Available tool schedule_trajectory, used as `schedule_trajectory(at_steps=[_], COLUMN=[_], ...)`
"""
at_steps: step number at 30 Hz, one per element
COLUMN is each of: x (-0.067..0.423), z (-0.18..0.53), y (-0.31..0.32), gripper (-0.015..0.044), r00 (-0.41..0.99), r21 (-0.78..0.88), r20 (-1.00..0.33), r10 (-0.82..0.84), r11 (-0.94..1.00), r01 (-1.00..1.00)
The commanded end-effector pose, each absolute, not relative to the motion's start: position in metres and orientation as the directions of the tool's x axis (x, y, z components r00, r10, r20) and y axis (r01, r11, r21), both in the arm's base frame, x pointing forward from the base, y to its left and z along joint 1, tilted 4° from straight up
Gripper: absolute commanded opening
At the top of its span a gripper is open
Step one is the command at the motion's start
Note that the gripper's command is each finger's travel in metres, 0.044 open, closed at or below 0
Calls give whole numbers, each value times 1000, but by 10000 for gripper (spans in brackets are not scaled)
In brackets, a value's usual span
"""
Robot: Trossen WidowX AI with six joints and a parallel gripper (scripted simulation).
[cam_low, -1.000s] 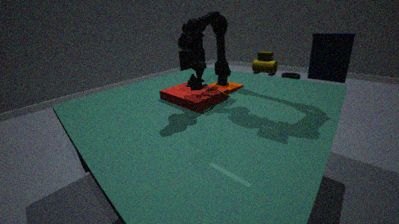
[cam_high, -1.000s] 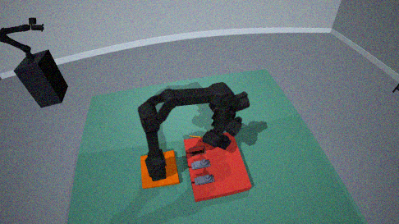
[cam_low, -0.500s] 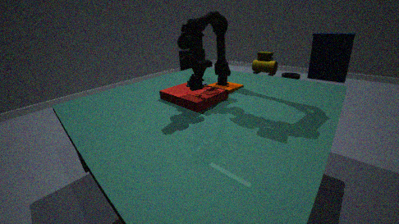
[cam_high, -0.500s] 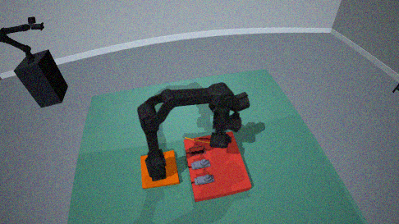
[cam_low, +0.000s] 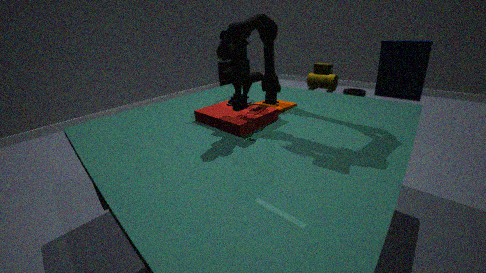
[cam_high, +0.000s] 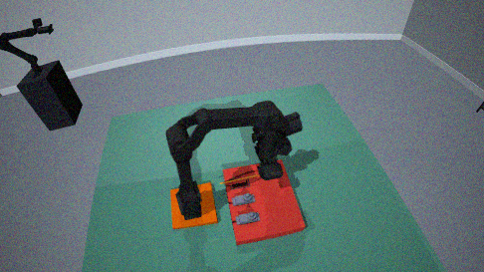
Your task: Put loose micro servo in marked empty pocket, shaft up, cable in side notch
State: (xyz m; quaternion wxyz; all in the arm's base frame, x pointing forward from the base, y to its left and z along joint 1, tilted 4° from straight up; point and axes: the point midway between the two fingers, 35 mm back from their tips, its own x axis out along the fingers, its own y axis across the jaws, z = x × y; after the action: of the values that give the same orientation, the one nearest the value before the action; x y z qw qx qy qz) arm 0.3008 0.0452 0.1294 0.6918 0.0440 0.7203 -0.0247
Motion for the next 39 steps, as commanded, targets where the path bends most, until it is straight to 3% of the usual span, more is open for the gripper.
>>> schedule_trajectory(at_steps=[1, 23, 39], x=[293, 197, 194], z=[131, 134, 116], y=[46, 54, 55], gripper=[0, 0, 0], r00=[-36, -43, -43], r21=[25, 25, 25], r20=[-999, -999, -999], r10=[28, 29, 29], r11=[996, 996, 996], r01=[88, 88, 88])
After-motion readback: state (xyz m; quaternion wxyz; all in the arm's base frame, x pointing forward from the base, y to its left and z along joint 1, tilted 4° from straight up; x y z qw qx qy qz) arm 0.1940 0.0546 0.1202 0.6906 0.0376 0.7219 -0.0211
